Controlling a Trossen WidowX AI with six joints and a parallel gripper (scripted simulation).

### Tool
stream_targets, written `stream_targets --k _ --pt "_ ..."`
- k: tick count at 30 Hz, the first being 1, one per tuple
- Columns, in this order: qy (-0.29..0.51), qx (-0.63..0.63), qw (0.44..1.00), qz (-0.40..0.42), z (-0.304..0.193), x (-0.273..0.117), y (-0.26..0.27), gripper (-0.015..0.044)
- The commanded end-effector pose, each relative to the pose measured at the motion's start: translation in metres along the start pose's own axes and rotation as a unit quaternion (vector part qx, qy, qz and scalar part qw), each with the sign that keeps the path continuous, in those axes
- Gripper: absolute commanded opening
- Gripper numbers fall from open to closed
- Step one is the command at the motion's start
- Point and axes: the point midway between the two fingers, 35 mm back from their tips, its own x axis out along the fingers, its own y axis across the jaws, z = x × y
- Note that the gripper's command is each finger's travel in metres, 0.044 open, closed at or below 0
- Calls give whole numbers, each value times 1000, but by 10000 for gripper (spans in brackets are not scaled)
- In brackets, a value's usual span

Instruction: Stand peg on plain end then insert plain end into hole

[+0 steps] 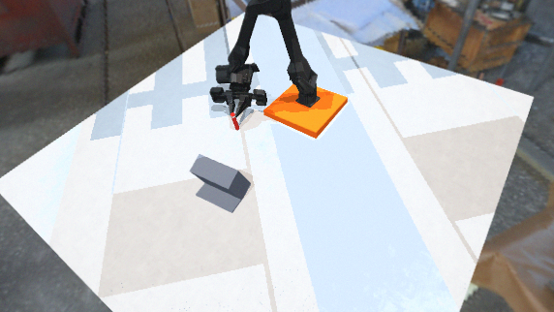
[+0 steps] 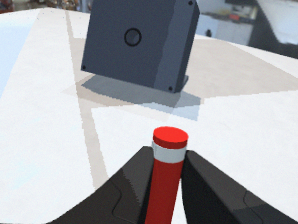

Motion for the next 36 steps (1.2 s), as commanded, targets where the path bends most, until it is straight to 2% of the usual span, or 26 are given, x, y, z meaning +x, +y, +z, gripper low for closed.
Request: stream_targets --k 1,36 --pt "4 -3 1000 -1 1 -2 -2 51" --pt "-10 7 1000 0 -7 -4 2 51"
